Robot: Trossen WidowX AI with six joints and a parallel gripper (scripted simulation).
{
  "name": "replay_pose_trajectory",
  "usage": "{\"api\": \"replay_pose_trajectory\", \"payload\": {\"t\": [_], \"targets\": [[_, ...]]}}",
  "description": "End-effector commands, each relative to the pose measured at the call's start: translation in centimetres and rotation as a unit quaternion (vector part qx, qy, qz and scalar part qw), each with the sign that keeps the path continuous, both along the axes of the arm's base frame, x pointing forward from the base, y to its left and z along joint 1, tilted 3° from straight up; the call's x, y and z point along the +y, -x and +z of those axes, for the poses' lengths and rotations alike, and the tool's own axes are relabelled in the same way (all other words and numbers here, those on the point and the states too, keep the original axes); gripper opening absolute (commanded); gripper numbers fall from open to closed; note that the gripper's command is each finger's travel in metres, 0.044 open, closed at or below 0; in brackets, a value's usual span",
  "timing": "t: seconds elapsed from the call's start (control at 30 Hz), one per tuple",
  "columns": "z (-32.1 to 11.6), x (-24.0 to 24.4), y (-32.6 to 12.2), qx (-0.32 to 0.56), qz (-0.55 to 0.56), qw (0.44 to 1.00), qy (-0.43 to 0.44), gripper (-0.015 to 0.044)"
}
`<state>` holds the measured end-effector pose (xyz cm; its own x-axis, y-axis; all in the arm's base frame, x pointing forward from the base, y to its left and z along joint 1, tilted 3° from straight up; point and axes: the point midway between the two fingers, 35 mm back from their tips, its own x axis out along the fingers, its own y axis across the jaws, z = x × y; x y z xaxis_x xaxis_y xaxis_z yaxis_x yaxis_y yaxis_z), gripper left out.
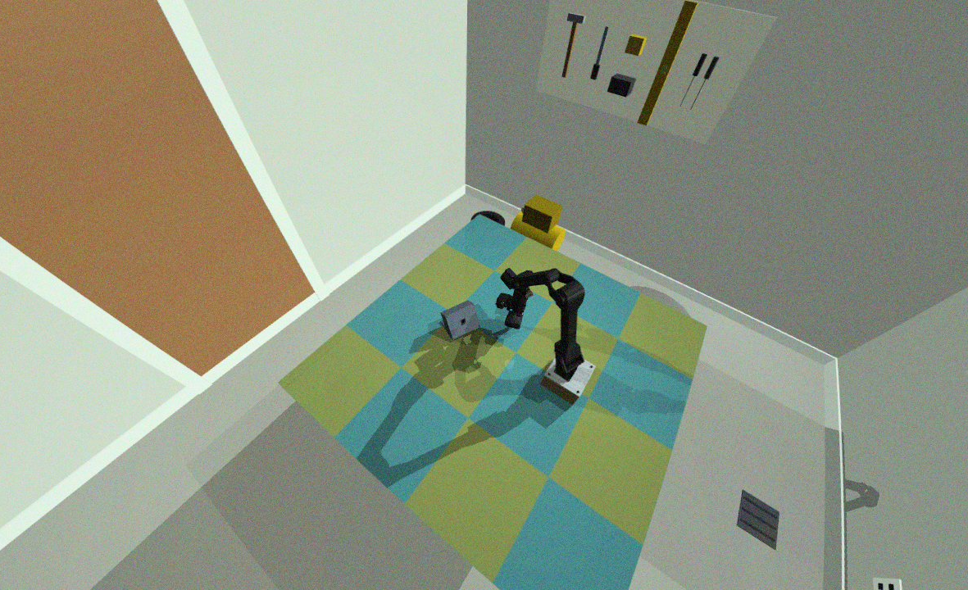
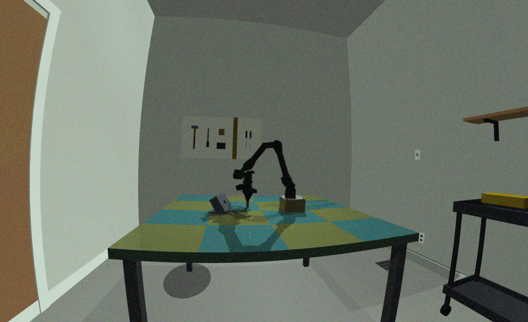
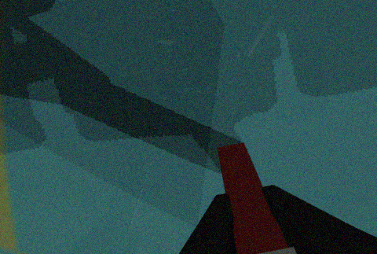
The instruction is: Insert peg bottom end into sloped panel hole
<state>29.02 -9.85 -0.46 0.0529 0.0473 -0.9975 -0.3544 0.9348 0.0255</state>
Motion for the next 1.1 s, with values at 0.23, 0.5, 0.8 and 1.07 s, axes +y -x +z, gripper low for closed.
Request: {"api": "replay_pose_trajectory", "payload": {"t": [0.23,0.5,0.8,1.07], "targets": [[3.8,-0.3,0.0,0.001,-0.001,1.000,0.001,0.0000],[7.7,-0.3,0.4,0.004,-0.001,1.000,0.000,0.0000],[7.8,0.0,0.2,0.000,-0.006,1.000,0.011,0.0000],[7.5,0.7,-0.3,-0.008,-0.016,0.999,0.028,0.0000]]}}
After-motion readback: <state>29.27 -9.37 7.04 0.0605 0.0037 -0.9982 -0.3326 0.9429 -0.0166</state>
